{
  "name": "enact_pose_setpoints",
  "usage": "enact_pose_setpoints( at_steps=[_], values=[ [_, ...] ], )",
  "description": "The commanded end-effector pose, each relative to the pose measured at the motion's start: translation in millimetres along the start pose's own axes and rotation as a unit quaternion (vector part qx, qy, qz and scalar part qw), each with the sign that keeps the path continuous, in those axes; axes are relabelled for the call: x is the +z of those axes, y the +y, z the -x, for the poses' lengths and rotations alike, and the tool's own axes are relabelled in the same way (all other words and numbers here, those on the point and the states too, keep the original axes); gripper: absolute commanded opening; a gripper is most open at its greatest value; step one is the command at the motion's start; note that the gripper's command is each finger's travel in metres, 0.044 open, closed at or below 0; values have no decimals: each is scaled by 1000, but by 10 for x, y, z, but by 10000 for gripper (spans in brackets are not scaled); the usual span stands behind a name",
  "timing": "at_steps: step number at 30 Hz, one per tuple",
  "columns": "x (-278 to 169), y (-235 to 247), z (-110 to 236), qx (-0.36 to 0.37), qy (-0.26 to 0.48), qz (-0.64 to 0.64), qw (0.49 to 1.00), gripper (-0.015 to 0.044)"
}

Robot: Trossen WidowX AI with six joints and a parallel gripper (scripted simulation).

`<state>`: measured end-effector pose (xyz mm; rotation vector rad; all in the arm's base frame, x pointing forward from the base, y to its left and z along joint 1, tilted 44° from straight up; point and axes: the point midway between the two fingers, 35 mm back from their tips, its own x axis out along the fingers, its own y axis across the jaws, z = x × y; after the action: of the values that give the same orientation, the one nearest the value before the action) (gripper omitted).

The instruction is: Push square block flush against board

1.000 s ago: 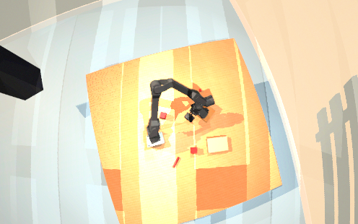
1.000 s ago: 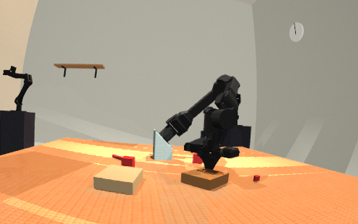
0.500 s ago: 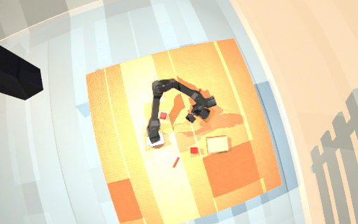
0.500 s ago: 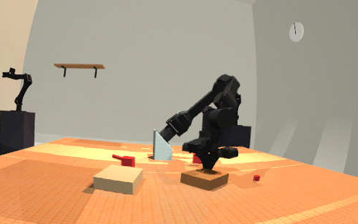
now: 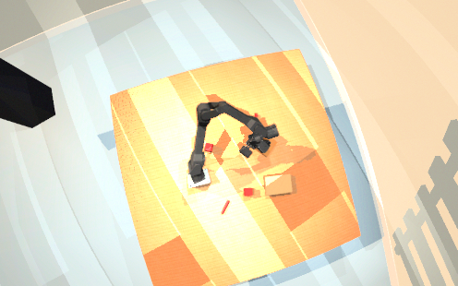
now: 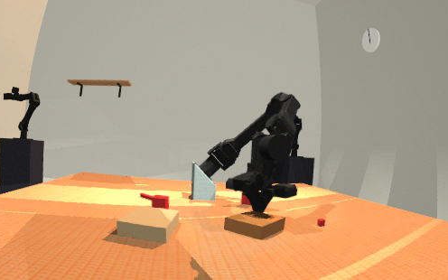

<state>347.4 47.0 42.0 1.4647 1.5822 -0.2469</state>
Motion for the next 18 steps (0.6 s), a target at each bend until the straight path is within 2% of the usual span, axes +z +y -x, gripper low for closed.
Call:
enact_pose_setpoints(
  at_steps=[1, 18],
  values=[
    [48, 9, -3, 0, -1, 2, 1000, 0],
    [171, 25, -1, 0, -1, 2, 1000, 0]
  ],
)
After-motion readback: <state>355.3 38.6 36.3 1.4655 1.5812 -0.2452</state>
